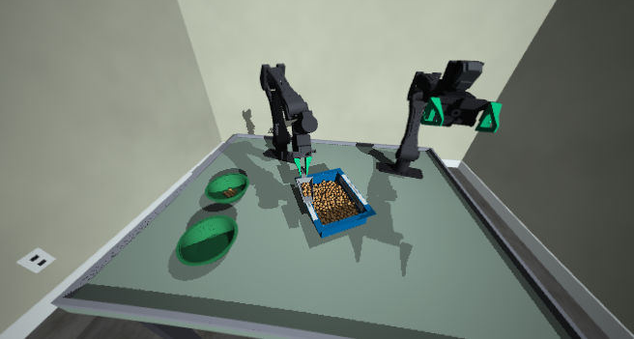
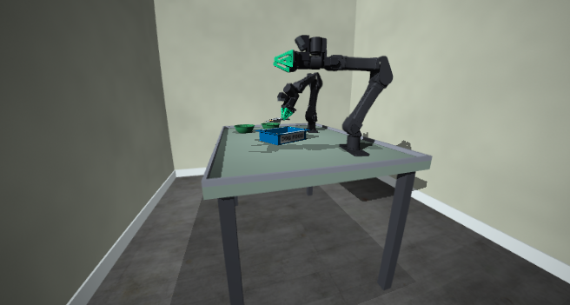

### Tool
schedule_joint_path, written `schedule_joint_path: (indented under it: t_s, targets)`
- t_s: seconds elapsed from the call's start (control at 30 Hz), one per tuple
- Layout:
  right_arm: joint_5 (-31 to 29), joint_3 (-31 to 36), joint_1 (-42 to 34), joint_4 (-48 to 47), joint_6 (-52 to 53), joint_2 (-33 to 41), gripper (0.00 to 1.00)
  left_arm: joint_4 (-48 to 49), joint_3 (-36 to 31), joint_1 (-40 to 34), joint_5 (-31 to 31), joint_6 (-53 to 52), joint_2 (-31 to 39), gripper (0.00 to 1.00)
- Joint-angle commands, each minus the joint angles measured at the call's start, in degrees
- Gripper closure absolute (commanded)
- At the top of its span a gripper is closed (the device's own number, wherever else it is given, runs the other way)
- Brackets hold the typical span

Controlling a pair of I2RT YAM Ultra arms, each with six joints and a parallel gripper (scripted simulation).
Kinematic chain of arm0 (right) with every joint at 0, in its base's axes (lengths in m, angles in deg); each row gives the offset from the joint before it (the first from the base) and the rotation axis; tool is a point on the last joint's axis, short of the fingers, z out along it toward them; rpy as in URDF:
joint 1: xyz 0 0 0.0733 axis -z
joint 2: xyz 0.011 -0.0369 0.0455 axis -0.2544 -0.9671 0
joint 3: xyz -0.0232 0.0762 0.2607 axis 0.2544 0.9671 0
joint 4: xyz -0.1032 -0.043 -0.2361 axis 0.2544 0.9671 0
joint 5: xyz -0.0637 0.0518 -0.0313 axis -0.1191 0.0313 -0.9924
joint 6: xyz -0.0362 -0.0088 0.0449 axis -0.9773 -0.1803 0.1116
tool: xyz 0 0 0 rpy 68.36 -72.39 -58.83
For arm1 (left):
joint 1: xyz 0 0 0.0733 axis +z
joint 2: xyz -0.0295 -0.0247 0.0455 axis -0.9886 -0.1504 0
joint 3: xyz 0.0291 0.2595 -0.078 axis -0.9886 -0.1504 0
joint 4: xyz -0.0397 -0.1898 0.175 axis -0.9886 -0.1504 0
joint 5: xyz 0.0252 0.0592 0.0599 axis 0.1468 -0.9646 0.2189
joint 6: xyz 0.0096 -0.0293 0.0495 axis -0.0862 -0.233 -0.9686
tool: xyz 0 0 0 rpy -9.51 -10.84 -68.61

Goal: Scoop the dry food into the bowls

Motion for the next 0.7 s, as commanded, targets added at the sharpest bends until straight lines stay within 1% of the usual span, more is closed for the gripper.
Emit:
schedule_joint_path:
  t_s: [0.0,0.07,0.17,0.2,0.37,0.47,0.6,0.63,0.67]
  targets:
    - [0.76,1.02,3.28,-4.2,-2.35,2.1,1.0,0.53,0.9,-0.01,0.01,0.01,0.65,0.0]
    - [1.13,1.19,5.48,-5.15,-3.11,2.14,1.0,0.53,0.9,-0.01,0.01,0.01,0.65,0.0]
    - [1.55,0.32,6.41,-5.51,-3.28,2.3,1.0,0.53,0.9,-0.01,0.01,0.01,0.65,0.0]
    - [1.71,2.4,7.59,-5.91,-3.57,2.42,1.0,0.53,0.9,-0.01,0.01,0.01,0.65,0.0]
    - [2.47,2.83,13.12,-8.34,-5.52,2.28,1.0,0.53,0.9,-0.01,0.01,0.01,0.65,0.0]
    - [3.32,3.86,16.5,-9.94,-6.69,-0.25,1.0,0.53,0.9,-0.01,0.01,0.01,0.65,0.0]
    - [4.17,4.04,20.78,-12.21,-8.24,0.16,1.0,0.53,0.9,-0.01,0.01,0.01,0.65,0.0]
    - [4.43,4.15,21.89,-12.74,-8.61,-0.8,1.0,0.53,0.9,-0.01,0.01,0.01,0.65,0.0]
    - [4.43,4.15,21.89,-12.74,-8.61,-0.8,1.0,0.53,0.9,-0.01,0.01,0.01,0.65,0.0]
